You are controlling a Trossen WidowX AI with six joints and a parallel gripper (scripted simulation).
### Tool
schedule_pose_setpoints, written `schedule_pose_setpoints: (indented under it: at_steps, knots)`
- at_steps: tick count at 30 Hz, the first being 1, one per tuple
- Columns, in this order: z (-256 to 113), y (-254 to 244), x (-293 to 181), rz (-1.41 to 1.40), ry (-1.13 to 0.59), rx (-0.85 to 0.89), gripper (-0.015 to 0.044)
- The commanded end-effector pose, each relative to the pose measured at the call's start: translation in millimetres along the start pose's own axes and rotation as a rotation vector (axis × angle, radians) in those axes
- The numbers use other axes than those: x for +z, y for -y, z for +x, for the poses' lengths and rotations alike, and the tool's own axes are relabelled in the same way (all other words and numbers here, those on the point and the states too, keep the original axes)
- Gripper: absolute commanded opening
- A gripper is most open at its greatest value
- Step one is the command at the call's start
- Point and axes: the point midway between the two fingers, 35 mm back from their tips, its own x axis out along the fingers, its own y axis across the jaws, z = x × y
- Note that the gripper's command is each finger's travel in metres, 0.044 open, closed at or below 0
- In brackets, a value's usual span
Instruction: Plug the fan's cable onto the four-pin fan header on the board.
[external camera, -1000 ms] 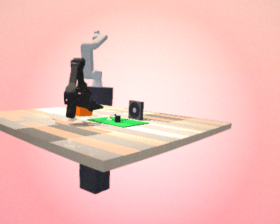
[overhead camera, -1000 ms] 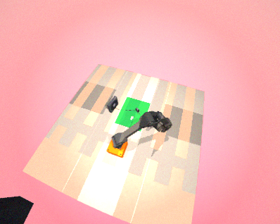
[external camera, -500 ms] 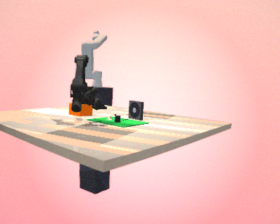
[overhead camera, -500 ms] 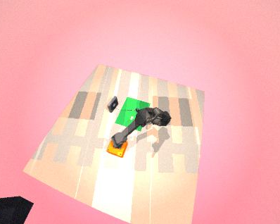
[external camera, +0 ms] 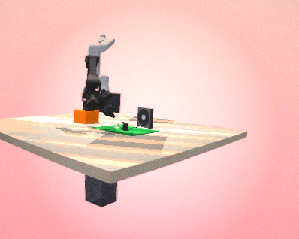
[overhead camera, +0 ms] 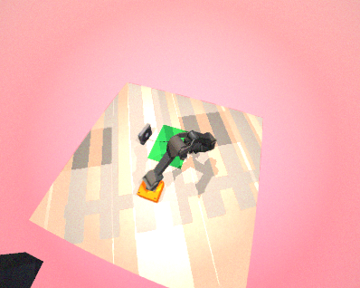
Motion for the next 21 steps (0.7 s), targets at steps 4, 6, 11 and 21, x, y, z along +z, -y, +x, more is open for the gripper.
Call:
schedule_pose_setpoints:
  at_steps: [4, 6, 11, 21]
  knots:
    - [1, -2, 3, 0.05, -0.173, 0.011, 0.044]
    - [0, -2, 4, 0.063, -0.221, 0.005, 0.044]
    - [-2, 0, 8, 0.096, -0.338, -0.023, 0.044]
    - [-13, 6, 18, 0.164, -0.553, -0.137, 0.044]
